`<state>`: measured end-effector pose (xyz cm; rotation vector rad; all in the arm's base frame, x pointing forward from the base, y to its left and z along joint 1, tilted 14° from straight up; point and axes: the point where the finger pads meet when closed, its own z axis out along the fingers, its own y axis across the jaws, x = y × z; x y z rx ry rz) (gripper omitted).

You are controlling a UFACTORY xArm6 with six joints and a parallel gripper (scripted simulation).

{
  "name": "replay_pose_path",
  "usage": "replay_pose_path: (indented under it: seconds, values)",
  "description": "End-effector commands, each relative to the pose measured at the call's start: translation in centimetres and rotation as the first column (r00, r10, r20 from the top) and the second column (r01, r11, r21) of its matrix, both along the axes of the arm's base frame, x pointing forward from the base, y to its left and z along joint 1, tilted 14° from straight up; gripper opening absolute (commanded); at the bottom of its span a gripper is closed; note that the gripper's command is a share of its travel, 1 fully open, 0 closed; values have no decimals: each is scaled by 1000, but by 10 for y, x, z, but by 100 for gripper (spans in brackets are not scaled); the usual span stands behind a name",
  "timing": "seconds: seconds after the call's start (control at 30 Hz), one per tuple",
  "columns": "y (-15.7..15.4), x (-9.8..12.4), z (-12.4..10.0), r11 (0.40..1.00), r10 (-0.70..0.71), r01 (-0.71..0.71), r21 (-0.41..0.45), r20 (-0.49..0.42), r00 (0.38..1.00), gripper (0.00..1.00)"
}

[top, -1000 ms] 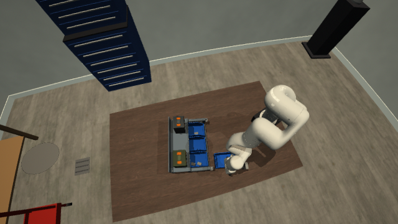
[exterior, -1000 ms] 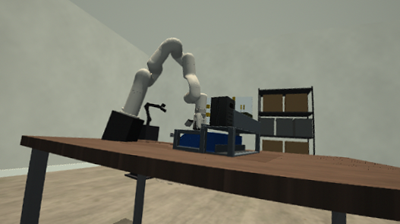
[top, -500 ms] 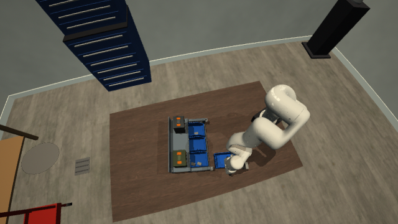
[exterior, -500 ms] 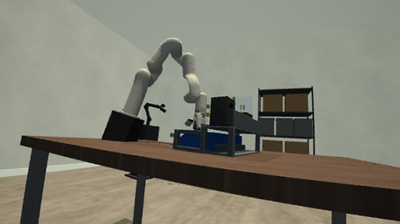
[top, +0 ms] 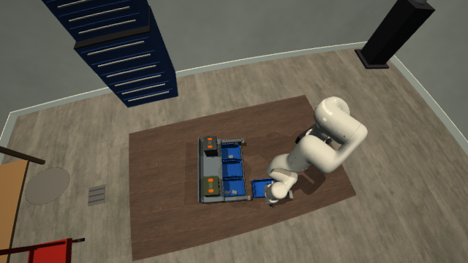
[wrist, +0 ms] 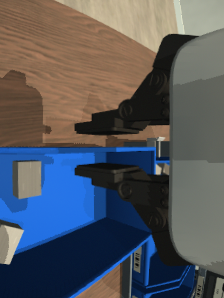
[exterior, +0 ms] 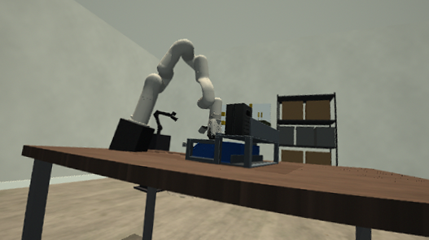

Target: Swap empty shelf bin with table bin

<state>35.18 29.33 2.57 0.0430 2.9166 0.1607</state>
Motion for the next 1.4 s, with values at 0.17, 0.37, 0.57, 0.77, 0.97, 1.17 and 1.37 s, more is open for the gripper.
replay_pose_path:
  seconds: [0.17, 0.37, 0.57, 0.77, 0.97, 1.17, 1.37]
  values:
    - [-1, -2, 13, 1000, 0, 0, 2, 2, 1000, 26]
    - [-2, -4, 23, 1000, 0, 0, 2, 2, 1000, 26]
    - [-2, -6, 29, 1000, 0, 0, 2, 2, 1000, 26]
    - [-4, -8, 40, 1000, 0, 0, 2, 2, 1000, 26]
    - [-5, -11, 51, 1000, 0, 0, 2, 2, 1000, 26]
    - [-6, -12, 58, 1000, 0, 0, 2, 2, 1000, 26]
    - [-7, -14, 67, 1000, 0, 0, 2, 2, 1000, 26]
